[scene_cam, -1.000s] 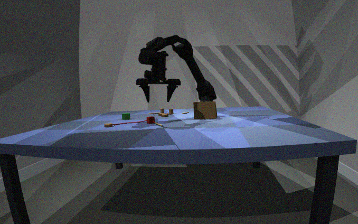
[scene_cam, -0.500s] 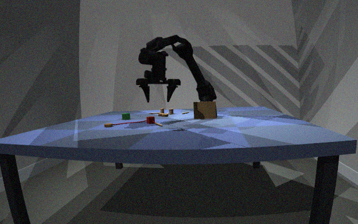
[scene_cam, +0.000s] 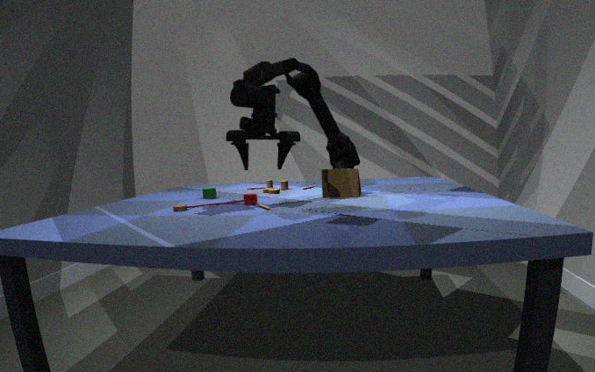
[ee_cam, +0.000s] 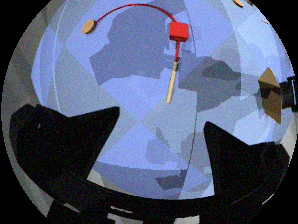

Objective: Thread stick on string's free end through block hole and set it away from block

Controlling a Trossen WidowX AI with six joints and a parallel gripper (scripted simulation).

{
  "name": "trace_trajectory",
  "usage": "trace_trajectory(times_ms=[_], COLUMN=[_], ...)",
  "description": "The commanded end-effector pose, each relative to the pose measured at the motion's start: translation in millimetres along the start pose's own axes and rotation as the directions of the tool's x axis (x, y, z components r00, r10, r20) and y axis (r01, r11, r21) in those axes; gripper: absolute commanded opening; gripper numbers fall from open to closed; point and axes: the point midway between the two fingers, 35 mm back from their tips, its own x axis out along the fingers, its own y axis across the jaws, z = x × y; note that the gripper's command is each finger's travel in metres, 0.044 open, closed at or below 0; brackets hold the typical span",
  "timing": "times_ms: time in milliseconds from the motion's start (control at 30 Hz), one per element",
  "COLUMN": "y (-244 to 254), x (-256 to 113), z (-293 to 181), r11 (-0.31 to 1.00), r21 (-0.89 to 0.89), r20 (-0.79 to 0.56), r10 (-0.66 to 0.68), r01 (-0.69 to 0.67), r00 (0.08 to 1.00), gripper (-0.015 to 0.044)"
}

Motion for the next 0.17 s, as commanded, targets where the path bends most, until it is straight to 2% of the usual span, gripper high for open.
trace_trajectory(times_ms=[0, 133], y=[0.2, 0.2], x=[-0.4, -0.4], z=[0.0, 0.0], r11=[1.000, 1.000], r21=[0.000, 0.000], r20=[0.000, 0.000], r10=[0.001, 0.001], r01=[-0.001, -0.001], r00=[1.000, 1.000], gripper=[0.0440, 0.0440])
